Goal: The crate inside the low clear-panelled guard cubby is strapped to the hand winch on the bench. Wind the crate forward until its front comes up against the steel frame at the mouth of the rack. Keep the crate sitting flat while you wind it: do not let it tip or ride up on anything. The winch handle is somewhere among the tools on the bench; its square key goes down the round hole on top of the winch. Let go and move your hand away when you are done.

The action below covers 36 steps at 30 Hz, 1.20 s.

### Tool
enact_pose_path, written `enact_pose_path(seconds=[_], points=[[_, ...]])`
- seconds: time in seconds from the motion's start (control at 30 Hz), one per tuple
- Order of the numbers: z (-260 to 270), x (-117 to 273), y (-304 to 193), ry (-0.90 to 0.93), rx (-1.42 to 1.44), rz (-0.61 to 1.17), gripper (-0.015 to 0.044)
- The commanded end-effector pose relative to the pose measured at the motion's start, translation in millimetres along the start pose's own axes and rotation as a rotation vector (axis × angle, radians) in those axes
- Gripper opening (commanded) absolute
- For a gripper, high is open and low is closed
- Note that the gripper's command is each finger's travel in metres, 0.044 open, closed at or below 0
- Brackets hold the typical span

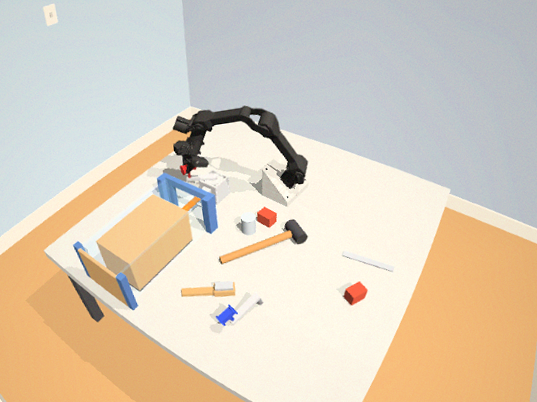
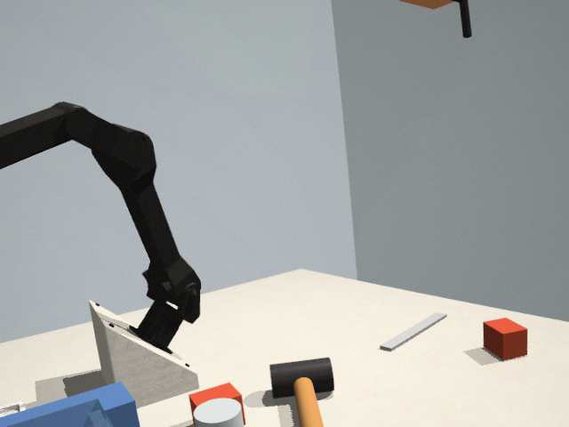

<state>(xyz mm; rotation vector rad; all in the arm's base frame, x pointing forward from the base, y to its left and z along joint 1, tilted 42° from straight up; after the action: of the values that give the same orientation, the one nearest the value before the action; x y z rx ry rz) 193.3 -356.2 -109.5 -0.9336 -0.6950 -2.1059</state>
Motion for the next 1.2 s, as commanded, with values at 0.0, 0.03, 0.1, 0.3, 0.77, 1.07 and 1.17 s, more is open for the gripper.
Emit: enact_pose_path(seconds=[0.0, 0.03, 0.1, 0.3, 0.77, 1.07, 1.17], points=[[23, -8, 9, 0.042, 0.018, 0.001, 0.0], [24, -8, 9, 0.042, 0.018, 0.001, 0.0], [26, -8, 10, 0.042, 0.018, 0.001, 0.0], [33, -8, 12, 0.043, 0.018, 0.001, 0.0], [48, -9, 14, 0.044, 0.018, 0.001, 0.0], [59, -9, 14, 0.044, 0.018, 0.001, 0.0], [62, -9, 14, 0.044, 0.018, 0.001, 0.0]])
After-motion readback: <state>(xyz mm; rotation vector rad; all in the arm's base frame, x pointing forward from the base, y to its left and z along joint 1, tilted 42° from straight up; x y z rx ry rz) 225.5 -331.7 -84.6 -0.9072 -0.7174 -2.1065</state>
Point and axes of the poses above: the point midway between the two fingers, 35 mm back from their tips, its own x axis back along the fingers, its own z axis across the jaws, y = z × x, the point moved 3 cm from there along x, back along the fingers, and after that the axes turned 2 degrees about x, right-handed, at the moved point
